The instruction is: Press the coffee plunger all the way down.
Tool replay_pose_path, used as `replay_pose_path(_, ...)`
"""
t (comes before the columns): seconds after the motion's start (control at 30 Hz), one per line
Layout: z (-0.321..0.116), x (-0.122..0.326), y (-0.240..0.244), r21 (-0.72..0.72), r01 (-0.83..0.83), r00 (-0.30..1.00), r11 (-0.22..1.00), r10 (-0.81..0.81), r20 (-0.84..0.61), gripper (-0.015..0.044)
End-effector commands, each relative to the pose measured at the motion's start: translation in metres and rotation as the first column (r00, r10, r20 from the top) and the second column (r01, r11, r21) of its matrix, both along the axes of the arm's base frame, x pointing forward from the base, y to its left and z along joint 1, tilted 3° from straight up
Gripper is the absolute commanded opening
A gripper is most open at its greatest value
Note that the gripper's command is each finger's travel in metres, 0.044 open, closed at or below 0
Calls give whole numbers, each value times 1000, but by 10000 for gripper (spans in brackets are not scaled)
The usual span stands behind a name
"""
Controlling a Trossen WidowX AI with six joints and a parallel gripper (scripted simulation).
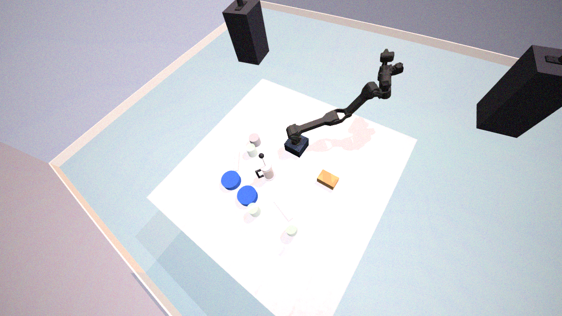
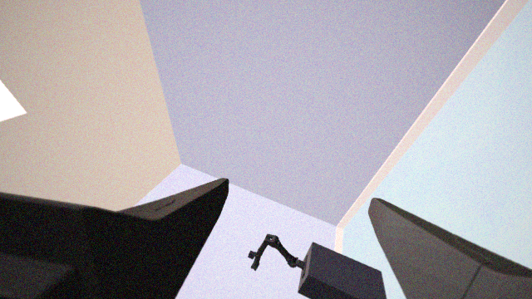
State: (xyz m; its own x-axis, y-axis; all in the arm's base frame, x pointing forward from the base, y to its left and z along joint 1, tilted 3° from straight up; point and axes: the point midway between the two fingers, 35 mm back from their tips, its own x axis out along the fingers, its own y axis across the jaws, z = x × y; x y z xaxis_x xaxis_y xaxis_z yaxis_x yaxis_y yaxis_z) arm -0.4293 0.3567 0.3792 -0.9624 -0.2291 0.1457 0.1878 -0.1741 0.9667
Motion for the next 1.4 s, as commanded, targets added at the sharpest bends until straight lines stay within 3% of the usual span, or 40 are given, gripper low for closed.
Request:
replay_pose_path(0.0, 2, 0, -1, 3, 1, 1000, 1000, -1, -5, 426)
replay_pose_path(0.13, 29, 4, -15, 30, 14, 998, 999, -12, -68, 440)
replay_pose_path(0.33, 103, 22, -67, 94, 27, 964, 995, -1, -266, 440)
replay_pose_path(0.67, 204, 94, -172, 170, -16, 797, 985, 116, -592, 440)
replay_pose_path(1.03, 258, 224, -296, 303, -162, 433, 939, 343, -833, 440)
replay_pose_path(1.37, 236, 369, -389, 529, -305, -24, 792, 549, -836, 440)
